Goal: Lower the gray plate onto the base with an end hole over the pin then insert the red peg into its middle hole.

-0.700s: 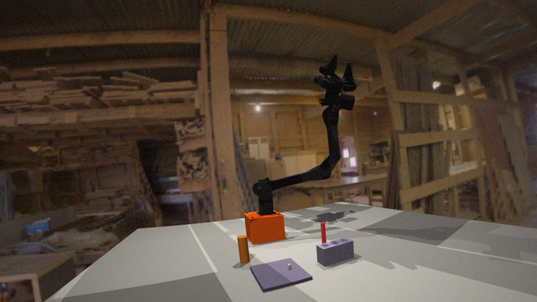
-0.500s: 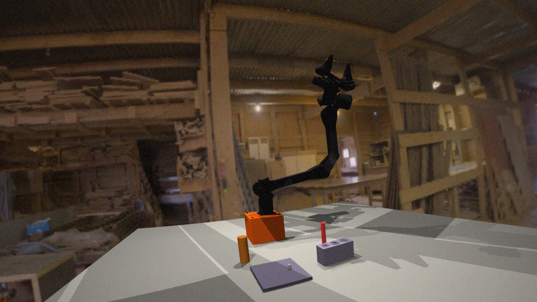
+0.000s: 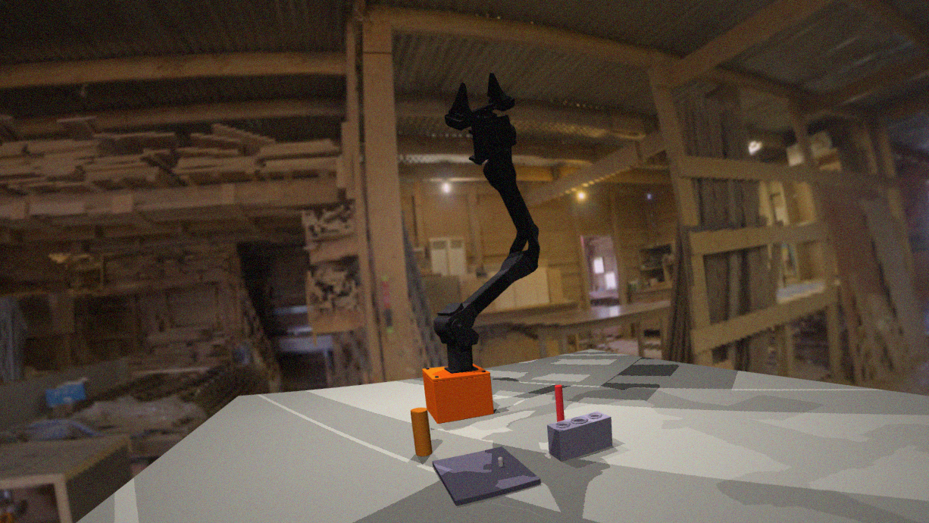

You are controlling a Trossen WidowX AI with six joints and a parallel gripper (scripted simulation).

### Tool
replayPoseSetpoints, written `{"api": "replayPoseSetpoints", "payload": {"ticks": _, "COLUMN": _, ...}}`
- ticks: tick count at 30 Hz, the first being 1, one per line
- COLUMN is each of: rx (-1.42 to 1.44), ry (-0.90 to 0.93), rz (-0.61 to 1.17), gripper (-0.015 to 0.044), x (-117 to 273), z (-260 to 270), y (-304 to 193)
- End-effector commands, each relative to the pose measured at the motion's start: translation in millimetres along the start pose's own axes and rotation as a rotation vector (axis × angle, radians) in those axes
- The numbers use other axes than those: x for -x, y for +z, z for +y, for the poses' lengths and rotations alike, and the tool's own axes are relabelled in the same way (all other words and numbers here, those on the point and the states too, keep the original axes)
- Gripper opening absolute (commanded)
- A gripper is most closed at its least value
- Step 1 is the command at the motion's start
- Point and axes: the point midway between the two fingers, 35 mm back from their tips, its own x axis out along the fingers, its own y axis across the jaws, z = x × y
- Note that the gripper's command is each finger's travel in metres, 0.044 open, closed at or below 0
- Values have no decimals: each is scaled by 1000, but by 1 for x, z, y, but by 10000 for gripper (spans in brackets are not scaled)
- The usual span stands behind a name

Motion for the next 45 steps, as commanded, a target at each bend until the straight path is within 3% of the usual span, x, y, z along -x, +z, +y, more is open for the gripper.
{"api": "replayPoseSetpoints", "payload": {"ticks": 1, "rx": -430, "ry": 100, "rz": -22, "gripper": 440, "x": -22, "z": 56, "y": -14}}
{"api": "replayPoseSetpoints", "payload": {"ticks": 10, "rx": -1376, "ry": 438, "rz": -29, "gripper": 440, "x": -71, "z": 183, "y": 22}}
{"api": "replayPoseSetpoints", "payload": {"ticks": 18, "rx": -1902, "ry": 851, "rz": 23, "gripper": 440, "x": -91, "z": 259, "y": 116}}
{"api": "replayPoseSetpoints", "payload": {"ticks": 25, "rx": -2256, "ry": 1298, "rz": 251, "gripper": 440, "x": -80, "z": 297, "y": 216}}
{"api": "replayPoseSetpoints", "payload": {"ticks": 31, "rx": -2368, "ry": 1709, "rz": 598, "gripper": 440, "x": -49, "z": 309, "y": 306}}
{"api": "replayPoseSetpoints", "payload": {"ticks": 37, "rx": -2268, "ry": 2072, "rz": 1191, "gripper": 440, "x": 6, "z": 308, "y": 396}}
{"api": "replayPoseSetpoints", "payload": {"ticks": 41, "rx": -2056, "ry": 2170, "rz": 1636, "gripper": 440, "x": 53, "z": 302, "y": 444}}
{"api": "replayPoseSetpoints", "payload": {"ticks": 45, "rx": -1811, "ry": 2129, "rz": 2011, "gripper": 440, "x": 99, "z": 293, "y": 478}}
